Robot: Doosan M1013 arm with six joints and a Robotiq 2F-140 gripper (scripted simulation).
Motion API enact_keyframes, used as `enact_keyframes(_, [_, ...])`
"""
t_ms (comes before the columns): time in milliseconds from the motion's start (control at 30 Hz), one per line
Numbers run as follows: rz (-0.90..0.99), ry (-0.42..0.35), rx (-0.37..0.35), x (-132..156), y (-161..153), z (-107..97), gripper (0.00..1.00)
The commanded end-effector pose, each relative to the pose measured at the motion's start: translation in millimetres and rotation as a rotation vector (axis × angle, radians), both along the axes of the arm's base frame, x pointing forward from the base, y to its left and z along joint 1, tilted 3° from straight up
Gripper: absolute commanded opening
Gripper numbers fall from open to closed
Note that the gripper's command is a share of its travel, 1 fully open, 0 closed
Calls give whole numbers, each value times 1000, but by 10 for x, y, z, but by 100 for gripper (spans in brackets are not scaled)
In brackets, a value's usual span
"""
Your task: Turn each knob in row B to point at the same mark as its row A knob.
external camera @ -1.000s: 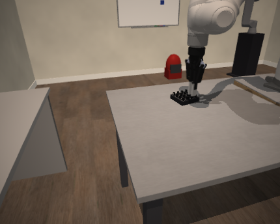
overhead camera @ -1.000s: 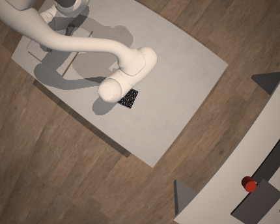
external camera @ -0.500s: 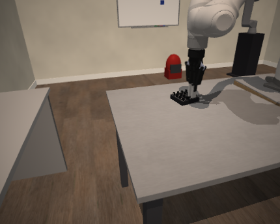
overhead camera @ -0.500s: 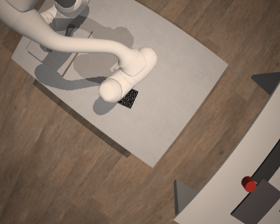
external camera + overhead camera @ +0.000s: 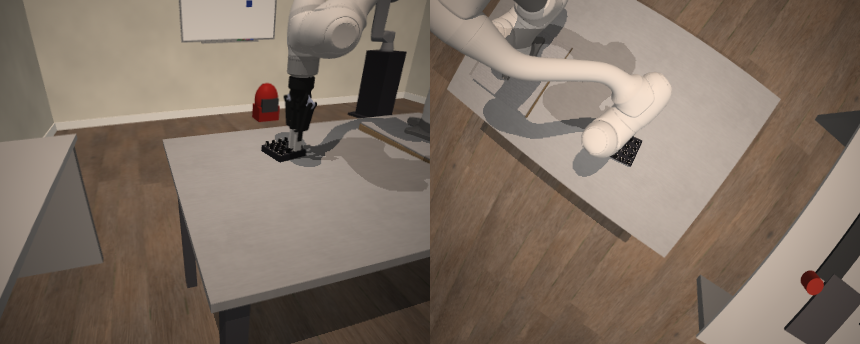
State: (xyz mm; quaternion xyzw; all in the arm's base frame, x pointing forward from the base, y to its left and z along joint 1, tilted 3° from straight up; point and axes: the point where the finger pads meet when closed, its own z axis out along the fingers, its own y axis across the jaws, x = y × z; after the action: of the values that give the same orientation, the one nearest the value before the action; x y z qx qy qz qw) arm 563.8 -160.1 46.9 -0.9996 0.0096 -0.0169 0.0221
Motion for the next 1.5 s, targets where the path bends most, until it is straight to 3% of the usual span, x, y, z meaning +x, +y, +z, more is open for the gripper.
enact_keyframes(0, [0, 0, 0, 0, 0, 1, 12])
enact_keyframes(867, [0, 0, 0, 0, 0, 1, 12])
enact_keyframes(900, [0, 0, 0, 0, 0, 1, 5])
enact_keyframes(1467, [0, 0, 0, 0, 0, 1, 5])
